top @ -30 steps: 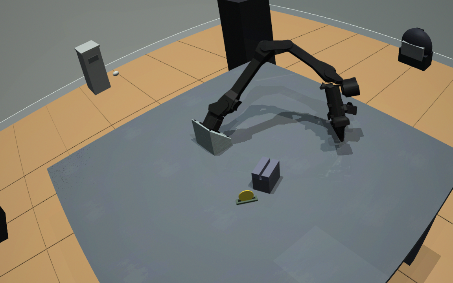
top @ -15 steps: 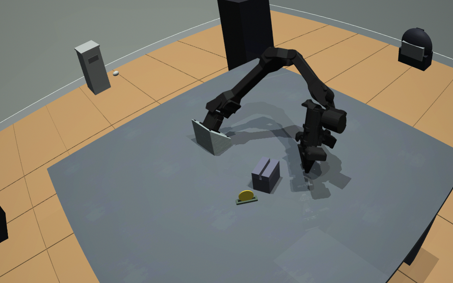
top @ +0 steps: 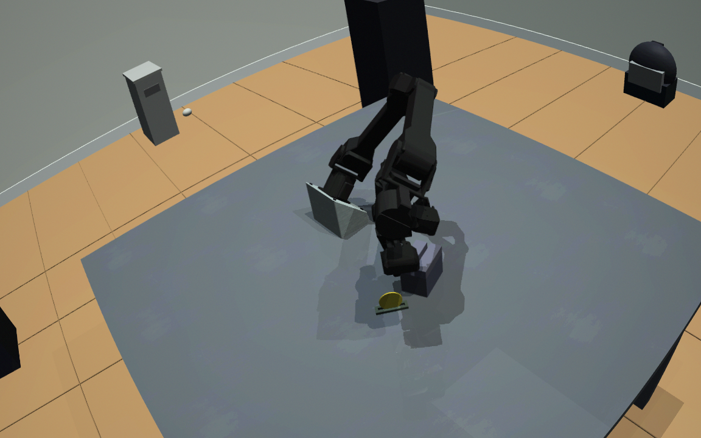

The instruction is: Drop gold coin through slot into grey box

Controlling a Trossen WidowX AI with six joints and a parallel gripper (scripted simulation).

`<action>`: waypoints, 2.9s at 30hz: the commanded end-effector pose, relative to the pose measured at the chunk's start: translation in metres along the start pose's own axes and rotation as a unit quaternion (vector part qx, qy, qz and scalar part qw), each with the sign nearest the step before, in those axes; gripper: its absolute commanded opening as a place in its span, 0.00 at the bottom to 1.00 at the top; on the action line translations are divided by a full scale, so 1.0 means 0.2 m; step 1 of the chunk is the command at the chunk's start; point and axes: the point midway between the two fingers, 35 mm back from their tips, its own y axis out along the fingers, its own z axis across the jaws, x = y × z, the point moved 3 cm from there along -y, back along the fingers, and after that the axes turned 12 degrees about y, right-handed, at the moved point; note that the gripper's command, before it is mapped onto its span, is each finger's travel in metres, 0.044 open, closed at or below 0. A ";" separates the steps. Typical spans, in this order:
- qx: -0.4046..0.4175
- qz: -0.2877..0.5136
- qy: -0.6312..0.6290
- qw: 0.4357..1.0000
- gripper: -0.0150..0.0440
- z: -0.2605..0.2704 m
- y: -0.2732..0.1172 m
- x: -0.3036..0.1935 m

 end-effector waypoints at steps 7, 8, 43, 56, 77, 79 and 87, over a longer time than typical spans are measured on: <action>0.018 -0.029 -0.014 0.999 0.53 -0.02 0.01 -0.10; 0.018 -0.029 -0.014 0.999 0.53 -0.02 0.04 -0.10; 0.019 -0.030 -0.015 0.999 0.53 0.00 0.39 -0.08; 0.019 -0.031 -0.015 0.999 0.53 0.01 0.49 -0.08; 0.019 -0.031 -0.015 0.999 0.25 0.01 0.52 -0.08; 0.019 -0.031 -0.015 0.999 0.25 0.01 0.52 -0.08; 0.019 -0.031 -0.015 0.999 0.25 0.00 0.48 -0.08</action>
